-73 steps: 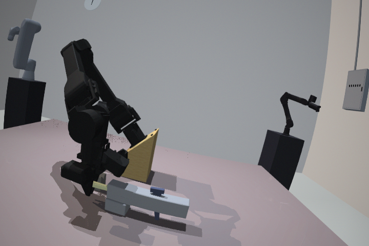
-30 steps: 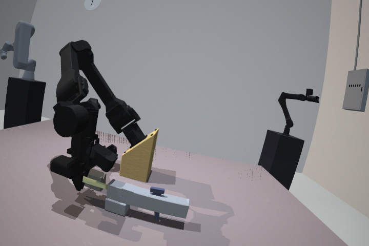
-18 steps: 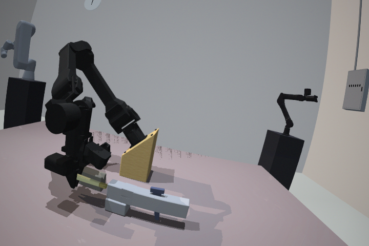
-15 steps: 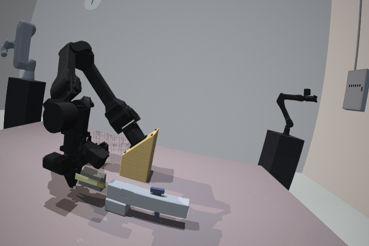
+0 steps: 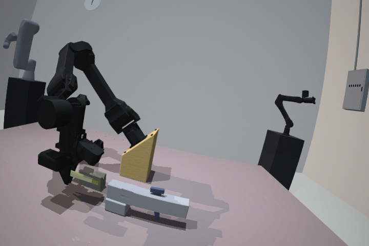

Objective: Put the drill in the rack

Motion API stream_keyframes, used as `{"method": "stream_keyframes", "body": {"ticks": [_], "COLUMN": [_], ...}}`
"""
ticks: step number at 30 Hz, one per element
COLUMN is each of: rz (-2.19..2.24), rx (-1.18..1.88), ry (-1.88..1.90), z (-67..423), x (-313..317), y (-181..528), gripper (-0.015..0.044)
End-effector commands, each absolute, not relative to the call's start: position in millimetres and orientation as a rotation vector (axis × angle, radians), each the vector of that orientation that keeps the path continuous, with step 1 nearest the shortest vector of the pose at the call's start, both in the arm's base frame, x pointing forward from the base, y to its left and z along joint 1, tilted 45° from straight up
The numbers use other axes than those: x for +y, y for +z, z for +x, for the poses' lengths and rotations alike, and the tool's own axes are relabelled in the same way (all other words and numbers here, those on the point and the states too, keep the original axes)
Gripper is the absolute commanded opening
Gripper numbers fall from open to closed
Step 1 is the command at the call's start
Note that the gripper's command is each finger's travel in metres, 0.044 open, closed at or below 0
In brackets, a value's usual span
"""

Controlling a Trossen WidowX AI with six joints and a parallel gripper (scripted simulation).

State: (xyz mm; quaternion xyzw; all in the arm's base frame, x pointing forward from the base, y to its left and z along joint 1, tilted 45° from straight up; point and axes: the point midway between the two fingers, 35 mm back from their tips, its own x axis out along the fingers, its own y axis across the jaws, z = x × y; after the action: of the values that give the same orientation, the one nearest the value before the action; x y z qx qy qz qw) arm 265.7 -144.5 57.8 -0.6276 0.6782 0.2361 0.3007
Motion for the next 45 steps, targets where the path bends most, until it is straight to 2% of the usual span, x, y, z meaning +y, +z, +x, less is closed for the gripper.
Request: {"method": "stream_keyframes", "body": {"ticks": [1, 45], "rz": [-1.666, -1.665], "rx": [1.793, 1.793], "ry": [0.626, 0.627], "z": [265.9, 261.3], "x": [-141.9, -122.8], "y": [60.0, 75.0], "gripper": [0.0000, 0.0000]}}
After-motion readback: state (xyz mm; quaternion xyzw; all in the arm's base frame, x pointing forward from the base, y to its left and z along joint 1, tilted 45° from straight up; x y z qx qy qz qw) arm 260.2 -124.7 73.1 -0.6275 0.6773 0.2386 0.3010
